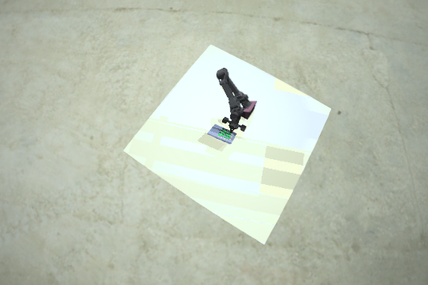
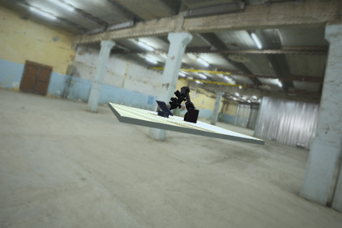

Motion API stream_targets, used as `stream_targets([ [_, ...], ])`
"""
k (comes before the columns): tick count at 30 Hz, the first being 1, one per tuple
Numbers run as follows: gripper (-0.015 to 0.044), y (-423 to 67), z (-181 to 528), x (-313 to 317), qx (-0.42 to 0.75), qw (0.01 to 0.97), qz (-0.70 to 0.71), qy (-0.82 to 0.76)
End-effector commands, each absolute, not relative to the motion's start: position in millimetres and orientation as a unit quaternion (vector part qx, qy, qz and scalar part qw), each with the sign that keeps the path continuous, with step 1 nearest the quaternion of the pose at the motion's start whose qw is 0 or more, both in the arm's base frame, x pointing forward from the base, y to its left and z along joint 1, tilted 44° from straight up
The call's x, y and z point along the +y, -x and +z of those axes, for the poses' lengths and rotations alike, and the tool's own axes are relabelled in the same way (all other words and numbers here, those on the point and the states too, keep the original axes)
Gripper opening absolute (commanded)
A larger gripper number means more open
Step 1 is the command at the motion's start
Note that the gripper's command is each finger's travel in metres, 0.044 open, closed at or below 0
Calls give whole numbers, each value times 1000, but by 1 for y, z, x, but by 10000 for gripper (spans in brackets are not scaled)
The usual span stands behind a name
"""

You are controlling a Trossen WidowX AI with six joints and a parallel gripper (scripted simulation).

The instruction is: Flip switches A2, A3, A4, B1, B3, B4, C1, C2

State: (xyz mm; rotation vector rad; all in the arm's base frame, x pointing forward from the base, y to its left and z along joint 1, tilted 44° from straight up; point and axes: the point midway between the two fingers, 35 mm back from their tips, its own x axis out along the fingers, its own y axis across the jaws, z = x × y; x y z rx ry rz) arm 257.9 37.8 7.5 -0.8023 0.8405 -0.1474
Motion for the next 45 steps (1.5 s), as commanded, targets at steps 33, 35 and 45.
stream_targets([
  [33, 0, -214, 43, 63, 389, 837, -61, 380],
  [35, 0, -214, 43, 63, 389, 837, -61, 380],
  [45, 0, -223, 56, 45, 392, 836, -62, 380],
])
